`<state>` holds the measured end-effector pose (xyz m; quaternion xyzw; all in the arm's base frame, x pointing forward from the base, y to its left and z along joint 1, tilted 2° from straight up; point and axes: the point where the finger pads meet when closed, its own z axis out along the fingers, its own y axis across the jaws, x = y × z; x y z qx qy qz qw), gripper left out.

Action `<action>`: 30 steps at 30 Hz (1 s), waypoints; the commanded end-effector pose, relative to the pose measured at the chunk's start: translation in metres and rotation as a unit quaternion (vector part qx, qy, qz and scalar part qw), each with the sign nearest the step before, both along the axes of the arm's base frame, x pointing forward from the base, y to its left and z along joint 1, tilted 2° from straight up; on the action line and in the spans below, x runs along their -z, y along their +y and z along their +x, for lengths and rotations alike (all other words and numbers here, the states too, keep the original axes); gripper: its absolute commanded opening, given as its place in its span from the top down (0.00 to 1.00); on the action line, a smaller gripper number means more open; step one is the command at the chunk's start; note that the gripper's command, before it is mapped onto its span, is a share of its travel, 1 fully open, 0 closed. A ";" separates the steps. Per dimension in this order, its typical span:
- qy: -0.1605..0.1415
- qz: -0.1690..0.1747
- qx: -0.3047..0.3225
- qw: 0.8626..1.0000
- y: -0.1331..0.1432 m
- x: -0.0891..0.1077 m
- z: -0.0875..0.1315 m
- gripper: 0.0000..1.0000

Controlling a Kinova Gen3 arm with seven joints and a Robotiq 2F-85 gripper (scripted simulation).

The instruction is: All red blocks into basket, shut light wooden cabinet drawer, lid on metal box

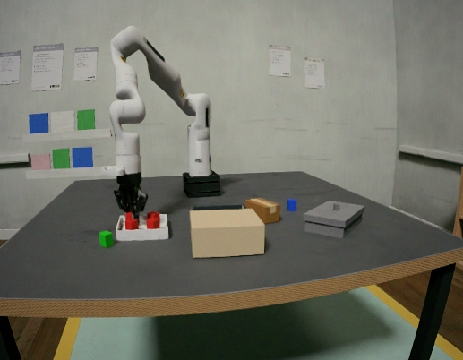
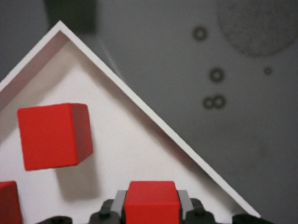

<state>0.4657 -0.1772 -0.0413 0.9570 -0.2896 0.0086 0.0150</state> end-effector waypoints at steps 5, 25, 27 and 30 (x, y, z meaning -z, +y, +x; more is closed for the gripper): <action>-0.001 0.000 0.000 1.000 0.000 -0.001 0.001 0.90; -0.001 0.000 0.000 1.000 0.000 -0.001 0.001 0.49; -0.001 0.000 0.000 1.000 0.000 -0.001 0.001 0.49; -0.001 0.000 0.000 1.000 0.000 -0.001 0.001 0.49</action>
